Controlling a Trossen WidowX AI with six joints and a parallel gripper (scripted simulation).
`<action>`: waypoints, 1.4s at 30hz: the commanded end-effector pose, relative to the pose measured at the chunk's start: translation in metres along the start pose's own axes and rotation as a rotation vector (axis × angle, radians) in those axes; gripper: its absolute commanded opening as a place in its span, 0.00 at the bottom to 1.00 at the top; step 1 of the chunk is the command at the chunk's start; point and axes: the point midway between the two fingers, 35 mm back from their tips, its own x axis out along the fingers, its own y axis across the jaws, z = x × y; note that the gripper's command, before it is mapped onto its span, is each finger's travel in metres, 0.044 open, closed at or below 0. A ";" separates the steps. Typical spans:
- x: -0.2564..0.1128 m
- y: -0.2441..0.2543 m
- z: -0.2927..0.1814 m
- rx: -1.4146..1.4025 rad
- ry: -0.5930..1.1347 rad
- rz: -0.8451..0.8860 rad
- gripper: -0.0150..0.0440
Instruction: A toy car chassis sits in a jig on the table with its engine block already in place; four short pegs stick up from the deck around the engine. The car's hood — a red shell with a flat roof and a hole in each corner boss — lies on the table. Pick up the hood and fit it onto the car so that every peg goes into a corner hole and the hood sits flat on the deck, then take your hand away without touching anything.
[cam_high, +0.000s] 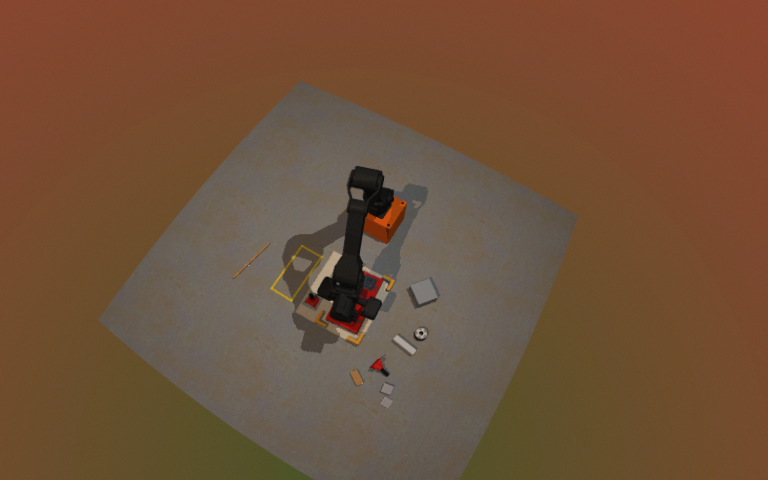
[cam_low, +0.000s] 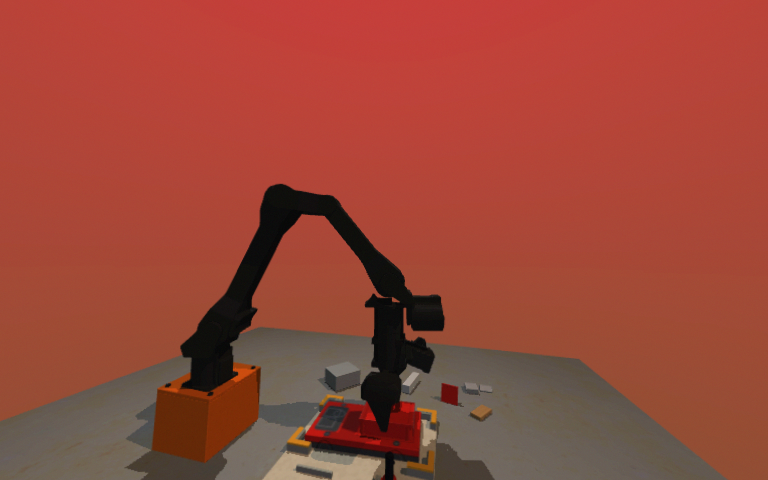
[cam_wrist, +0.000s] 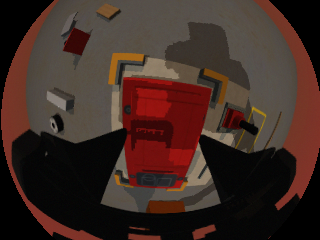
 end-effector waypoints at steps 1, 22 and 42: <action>-0.021 0.001 0.003 0.000 -0.003 0.001 1.00; -0.069 0.000 0.002 0.001 0.003 0.001 1.00; -0.069 0.000 0.002 0.001 0.003 0.001 1.00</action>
